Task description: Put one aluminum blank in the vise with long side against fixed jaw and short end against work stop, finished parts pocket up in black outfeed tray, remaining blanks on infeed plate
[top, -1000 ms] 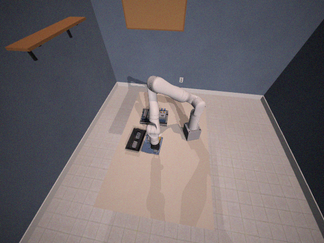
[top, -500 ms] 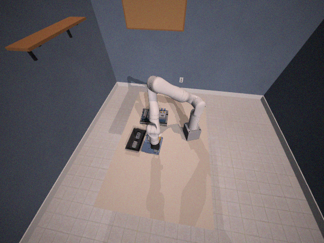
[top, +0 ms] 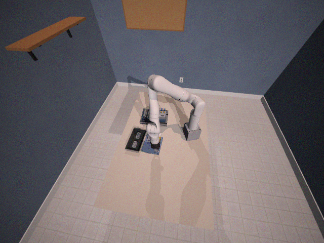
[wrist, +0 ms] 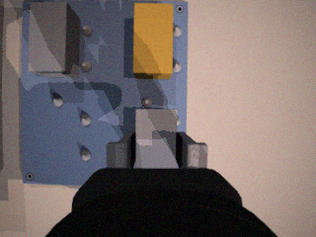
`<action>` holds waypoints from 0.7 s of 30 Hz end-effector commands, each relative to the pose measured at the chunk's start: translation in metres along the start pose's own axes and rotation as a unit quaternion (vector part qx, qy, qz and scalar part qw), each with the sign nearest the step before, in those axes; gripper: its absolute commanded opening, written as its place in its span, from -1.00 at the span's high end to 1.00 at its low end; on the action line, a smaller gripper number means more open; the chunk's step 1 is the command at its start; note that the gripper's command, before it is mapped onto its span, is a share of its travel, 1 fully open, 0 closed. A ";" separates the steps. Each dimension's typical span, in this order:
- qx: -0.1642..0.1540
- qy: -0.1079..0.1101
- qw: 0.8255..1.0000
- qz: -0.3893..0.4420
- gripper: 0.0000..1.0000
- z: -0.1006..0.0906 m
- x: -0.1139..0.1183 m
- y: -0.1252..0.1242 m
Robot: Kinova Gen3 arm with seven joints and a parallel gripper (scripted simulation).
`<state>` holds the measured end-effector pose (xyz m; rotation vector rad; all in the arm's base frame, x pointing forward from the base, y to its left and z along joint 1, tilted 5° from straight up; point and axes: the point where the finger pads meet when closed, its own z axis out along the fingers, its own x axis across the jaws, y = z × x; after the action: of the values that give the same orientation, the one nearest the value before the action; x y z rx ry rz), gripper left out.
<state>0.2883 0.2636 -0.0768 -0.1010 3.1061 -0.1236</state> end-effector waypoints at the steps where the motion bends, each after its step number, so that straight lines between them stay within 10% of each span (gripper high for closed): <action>1: -0.003 -0.003 1.000 0.001 1.00 -0.009 -0.003 0.001; 21: -0.003 -0.003 1.000 0.001 1.00 -0.089 -0.002 0.001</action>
<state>0.2807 0.2682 -0.0010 -0.1091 3.1165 -0.1356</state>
